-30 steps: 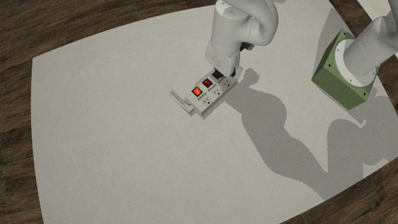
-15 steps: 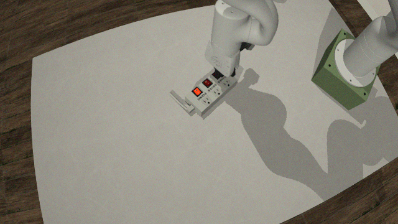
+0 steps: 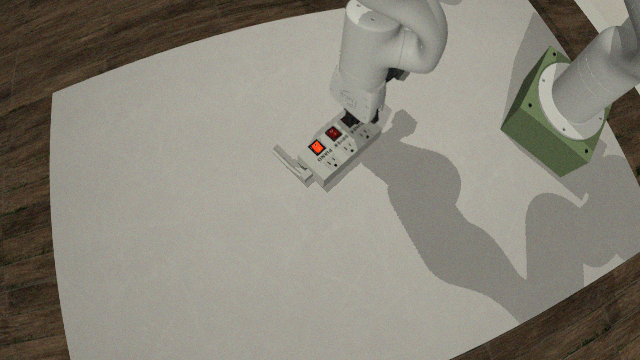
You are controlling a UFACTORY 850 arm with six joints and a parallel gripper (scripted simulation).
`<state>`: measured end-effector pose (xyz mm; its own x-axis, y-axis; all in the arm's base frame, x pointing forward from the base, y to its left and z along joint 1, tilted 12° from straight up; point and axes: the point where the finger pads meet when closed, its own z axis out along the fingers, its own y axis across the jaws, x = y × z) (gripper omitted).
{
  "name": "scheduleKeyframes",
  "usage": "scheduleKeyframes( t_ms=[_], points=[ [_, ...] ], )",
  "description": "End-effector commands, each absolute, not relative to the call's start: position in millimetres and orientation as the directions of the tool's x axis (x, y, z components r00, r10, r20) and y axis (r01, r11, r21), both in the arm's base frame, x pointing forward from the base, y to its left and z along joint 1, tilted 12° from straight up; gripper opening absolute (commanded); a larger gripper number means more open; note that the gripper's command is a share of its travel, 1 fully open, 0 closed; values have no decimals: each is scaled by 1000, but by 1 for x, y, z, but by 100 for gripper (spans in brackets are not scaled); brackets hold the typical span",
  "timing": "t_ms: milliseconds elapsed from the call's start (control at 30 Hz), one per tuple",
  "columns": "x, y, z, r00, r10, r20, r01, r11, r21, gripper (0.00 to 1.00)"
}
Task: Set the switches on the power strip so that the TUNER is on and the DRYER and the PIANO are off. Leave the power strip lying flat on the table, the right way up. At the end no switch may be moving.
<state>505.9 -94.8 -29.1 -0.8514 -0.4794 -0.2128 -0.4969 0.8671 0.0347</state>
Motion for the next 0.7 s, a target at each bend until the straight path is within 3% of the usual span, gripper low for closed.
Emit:
scheduleKeyframes(
  t_ms=[0, 667],
  points=[
    [507, -95, -29, -851, -479, -214, -497, 867, 34, 0],
    [507, -95, -31, -851, -479, -214, -497, 867, 34, 0]
  ],
)
